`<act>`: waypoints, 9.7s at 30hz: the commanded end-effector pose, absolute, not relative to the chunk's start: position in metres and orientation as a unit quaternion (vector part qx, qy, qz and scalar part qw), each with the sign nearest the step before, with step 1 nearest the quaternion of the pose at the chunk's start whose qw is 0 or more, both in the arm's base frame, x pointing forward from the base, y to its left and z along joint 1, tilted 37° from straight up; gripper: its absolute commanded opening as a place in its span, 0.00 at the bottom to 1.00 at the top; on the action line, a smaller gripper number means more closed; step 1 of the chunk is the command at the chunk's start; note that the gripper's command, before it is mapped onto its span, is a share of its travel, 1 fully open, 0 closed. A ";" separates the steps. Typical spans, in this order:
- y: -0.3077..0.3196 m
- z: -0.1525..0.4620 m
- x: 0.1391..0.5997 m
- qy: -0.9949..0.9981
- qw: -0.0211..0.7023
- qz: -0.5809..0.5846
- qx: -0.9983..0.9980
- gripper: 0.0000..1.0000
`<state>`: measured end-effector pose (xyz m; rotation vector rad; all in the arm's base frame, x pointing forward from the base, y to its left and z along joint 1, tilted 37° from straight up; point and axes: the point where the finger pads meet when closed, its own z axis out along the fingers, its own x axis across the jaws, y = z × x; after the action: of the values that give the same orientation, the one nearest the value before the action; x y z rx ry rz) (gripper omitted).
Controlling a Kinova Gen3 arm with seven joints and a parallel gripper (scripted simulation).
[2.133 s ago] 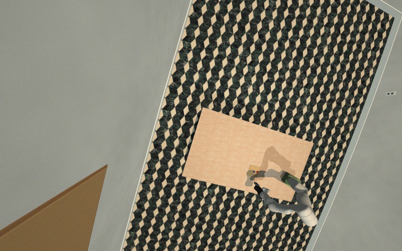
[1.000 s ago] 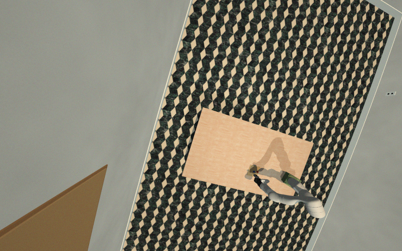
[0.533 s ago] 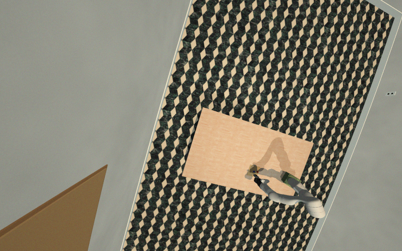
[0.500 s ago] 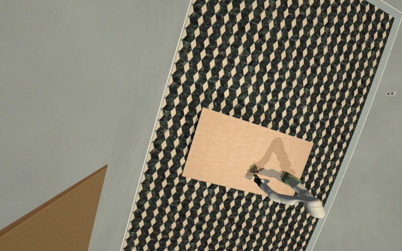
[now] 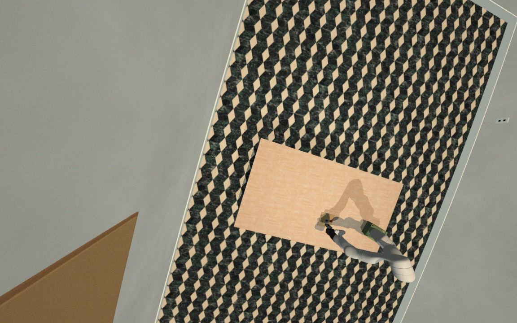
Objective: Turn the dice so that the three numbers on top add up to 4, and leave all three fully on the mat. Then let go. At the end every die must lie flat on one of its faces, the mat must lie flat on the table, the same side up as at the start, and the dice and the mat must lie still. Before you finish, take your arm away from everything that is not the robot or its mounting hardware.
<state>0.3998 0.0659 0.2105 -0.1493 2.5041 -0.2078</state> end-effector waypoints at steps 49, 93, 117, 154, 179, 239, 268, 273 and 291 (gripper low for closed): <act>0.054 0.153 0.441 0.947 0.304 -0.084 -0.056 0.34; 0.053 0.143 0.448 0.947 0.304 -0.083 -0.056 0.34; 0.053 0.143 0.448 0.947 0.304 -0.083 -0.056 0.34; 0.053 0.140 0.450 0.947 0.304 -0.083 -0.056 0.34; 0.053 0.140 0.450 0.947 0.304 -0.083 -0.056 0.34; 0.054 0.152 0.441 0.947 0.304 -0.083 -0.056 0.64; 0.057 0.167 0.430 0.947 0.305 -0.083 -0.056 0.64; 0.058 0.175 0.425 0.947 0.305 -0.083 -0.056 0.64; 0.062 0.202 0.404 0.947 0.305 -0.083 -0.056 0.64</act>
<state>0.4049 0.0579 0.1955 -0.1478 2.5173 -0.2425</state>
